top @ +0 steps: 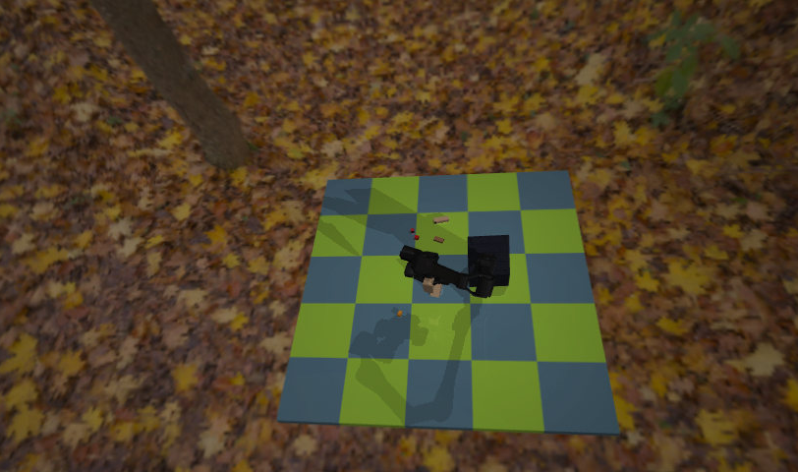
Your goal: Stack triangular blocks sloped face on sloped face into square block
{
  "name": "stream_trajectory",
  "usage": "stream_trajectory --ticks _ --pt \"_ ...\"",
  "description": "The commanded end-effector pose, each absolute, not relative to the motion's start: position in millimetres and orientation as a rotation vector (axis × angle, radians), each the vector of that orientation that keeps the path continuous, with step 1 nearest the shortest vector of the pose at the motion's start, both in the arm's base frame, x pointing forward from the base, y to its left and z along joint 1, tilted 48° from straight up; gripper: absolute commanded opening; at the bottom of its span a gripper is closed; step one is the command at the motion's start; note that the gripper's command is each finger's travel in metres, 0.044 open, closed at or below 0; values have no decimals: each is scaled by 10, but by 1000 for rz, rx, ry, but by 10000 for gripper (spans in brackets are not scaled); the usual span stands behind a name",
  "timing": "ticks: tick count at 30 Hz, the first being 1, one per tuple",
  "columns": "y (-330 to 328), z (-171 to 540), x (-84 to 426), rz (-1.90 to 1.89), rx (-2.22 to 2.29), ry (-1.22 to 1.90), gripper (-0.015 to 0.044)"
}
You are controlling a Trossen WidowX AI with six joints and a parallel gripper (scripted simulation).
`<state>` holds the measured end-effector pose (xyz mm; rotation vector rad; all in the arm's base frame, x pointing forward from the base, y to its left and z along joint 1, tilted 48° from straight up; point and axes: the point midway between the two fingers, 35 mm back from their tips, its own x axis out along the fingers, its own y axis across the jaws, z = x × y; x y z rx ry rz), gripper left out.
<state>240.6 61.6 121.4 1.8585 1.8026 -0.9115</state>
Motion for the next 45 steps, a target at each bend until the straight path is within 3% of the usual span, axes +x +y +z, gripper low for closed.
stream_trajectory --ticks 1,26,45 --pt "654 1147 2373 -923 1865 1809 0" --pt "1089 266 2234 -921 1867 1811 0" --pt "1117 257 2230 -909 1877 1807 0"
